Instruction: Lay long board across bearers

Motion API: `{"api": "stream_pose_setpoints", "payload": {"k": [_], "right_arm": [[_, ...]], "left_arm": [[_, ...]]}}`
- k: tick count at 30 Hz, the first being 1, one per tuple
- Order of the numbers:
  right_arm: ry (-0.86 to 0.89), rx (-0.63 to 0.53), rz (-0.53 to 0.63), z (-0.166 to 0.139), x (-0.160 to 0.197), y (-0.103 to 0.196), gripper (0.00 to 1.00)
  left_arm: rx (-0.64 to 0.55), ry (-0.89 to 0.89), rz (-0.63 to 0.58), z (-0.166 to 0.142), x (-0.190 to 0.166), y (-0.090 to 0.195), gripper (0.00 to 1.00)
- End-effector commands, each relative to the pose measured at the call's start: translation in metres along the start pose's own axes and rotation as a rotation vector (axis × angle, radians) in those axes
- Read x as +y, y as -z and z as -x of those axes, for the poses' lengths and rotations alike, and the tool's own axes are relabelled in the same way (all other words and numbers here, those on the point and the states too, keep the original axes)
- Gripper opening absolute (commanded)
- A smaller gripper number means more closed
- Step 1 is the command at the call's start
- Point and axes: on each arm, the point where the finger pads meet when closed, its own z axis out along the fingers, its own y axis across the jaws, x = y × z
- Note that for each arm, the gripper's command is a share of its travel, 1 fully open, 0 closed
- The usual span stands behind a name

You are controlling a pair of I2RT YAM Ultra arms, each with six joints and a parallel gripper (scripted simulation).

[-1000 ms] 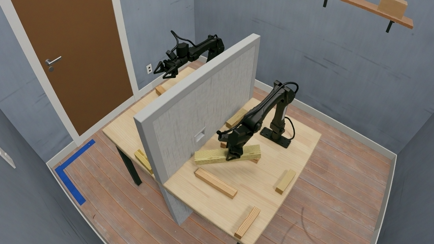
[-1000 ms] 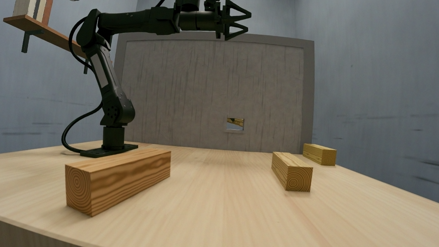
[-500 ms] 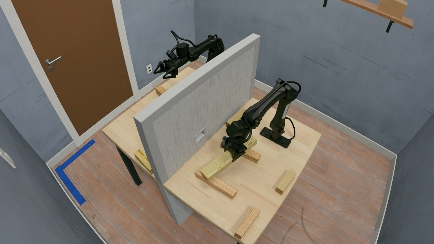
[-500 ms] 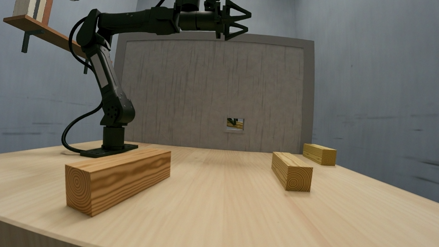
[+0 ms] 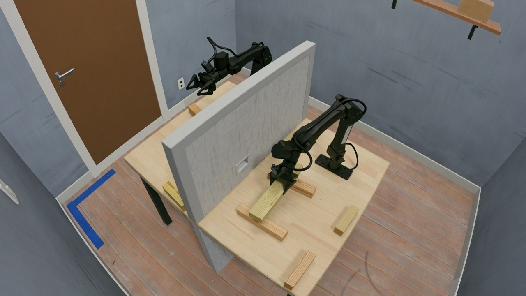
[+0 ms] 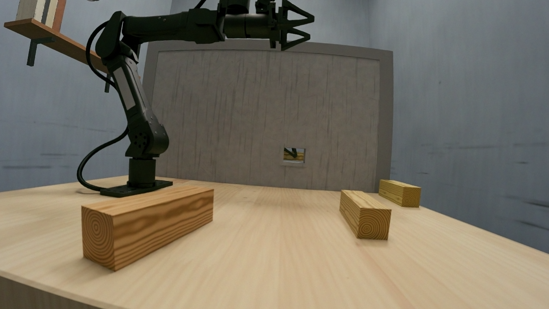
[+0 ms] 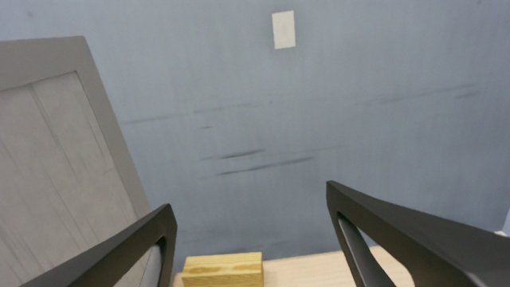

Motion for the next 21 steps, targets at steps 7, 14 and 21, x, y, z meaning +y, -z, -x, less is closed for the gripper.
{"api": "stream_pose_setpoints", "payload": {"k": [7, 14, 21], "right_arm": [[0.008, 0.005, -0.007, -0.002, -0.001, -0.003, 0.78], [0.008, 0.005, -0.007, -0.002, -0.001, -0.003, 0.78], [0.008, 0.005, -0.007, -0.002, -0.001, -0.003, 0.78]], "left_arm": [[-0.176, 0.076, 0.023, 0.053, 0.006, 0.011, 0.00], [-0.137, 0.055, -0.007, 0.046, 0.001, 0.006, 0.00], [-0.149, 0.047, -0.013, 0.048, -0.001, 0.014, 0.00]]}}
